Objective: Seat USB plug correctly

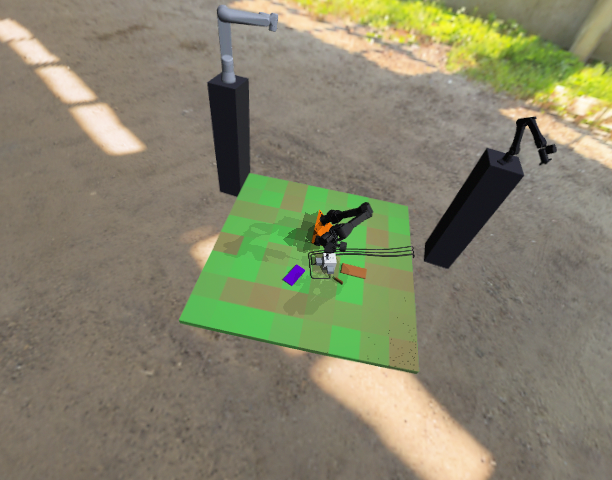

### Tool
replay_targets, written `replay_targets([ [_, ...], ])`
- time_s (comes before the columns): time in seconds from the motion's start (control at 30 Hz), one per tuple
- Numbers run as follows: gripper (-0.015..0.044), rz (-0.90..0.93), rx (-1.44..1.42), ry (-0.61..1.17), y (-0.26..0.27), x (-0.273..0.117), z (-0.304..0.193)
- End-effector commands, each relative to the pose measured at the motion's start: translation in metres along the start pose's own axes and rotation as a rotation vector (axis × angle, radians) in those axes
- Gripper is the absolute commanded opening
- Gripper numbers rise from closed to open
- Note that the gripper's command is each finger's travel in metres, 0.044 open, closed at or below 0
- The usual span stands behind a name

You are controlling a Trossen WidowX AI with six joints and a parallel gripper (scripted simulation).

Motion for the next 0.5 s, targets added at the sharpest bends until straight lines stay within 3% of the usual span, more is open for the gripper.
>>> replay_targets([
  [0.0, 0.0000, -0.001, 0.094, -0.001, -0.0002, 0.0000, 0.0000],
  [0.47, 0.0000, -0.001, 0.460, -0.001, -0.0002, 0.0000, 0.0000],
])
Point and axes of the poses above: the point midway between the two fingers, 35 mm back from their tips, its own x axis out along the fingers, its own y axis across the jaws, z = x × y, the point moved 7 cm from there along -x, back along the fingers, and after that the axes turned 13 degrees about -x, right-handed, at the moved point
